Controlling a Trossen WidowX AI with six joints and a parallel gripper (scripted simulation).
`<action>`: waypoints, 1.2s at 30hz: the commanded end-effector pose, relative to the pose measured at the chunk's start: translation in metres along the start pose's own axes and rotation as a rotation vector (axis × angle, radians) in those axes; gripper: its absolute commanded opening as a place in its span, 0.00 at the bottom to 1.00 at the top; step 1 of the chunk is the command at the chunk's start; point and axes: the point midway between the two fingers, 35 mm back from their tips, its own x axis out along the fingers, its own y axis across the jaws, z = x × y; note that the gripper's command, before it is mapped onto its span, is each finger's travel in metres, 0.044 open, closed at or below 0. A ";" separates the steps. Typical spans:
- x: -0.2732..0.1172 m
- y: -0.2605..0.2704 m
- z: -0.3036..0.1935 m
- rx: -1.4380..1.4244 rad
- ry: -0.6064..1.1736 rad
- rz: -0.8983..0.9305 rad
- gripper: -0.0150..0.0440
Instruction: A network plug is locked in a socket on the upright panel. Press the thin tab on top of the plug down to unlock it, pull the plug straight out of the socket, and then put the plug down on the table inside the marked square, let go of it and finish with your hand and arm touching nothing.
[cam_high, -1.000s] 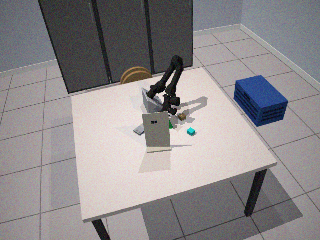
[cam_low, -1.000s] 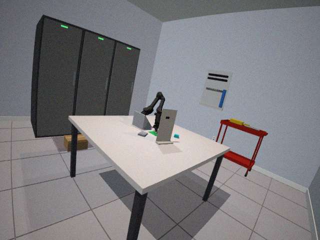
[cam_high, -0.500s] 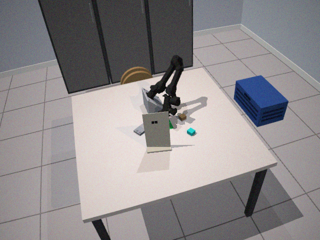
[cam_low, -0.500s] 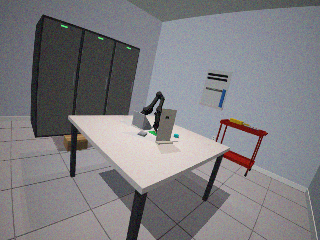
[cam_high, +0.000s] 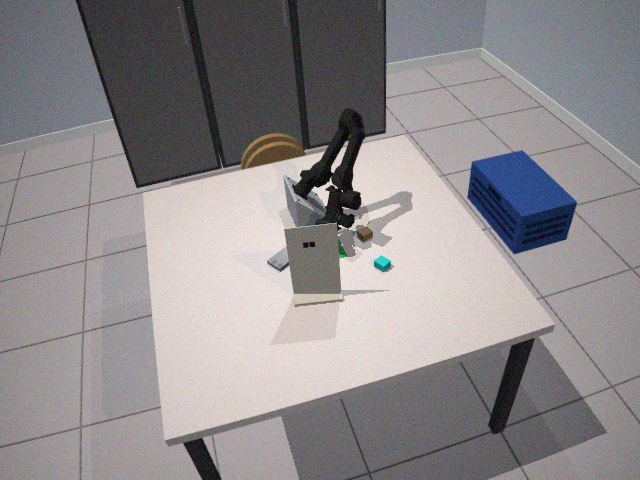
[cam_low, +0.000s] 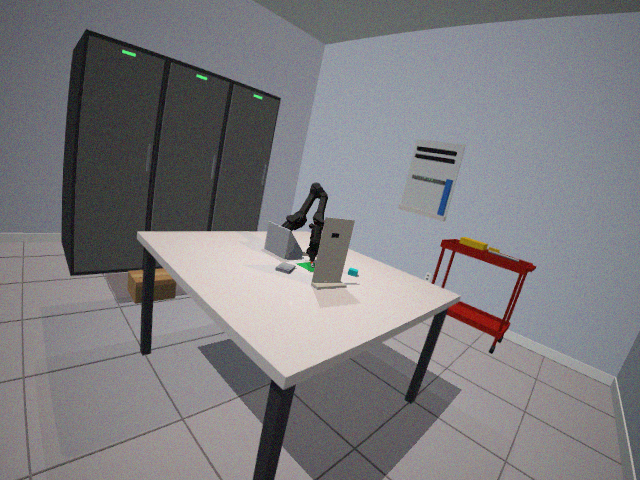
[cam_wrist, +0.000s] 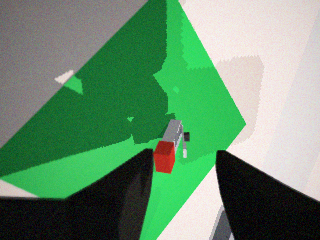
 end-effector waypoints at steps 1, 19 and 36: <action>-0.003 0.000 0.001 -0.003 -0.004 0.004 0.52; -0.014 -0.001 0.000 -0.002 -0.003 0.002 0.52; -0.026 -0.013 0.002 -0.004 0.004 0.001 0.52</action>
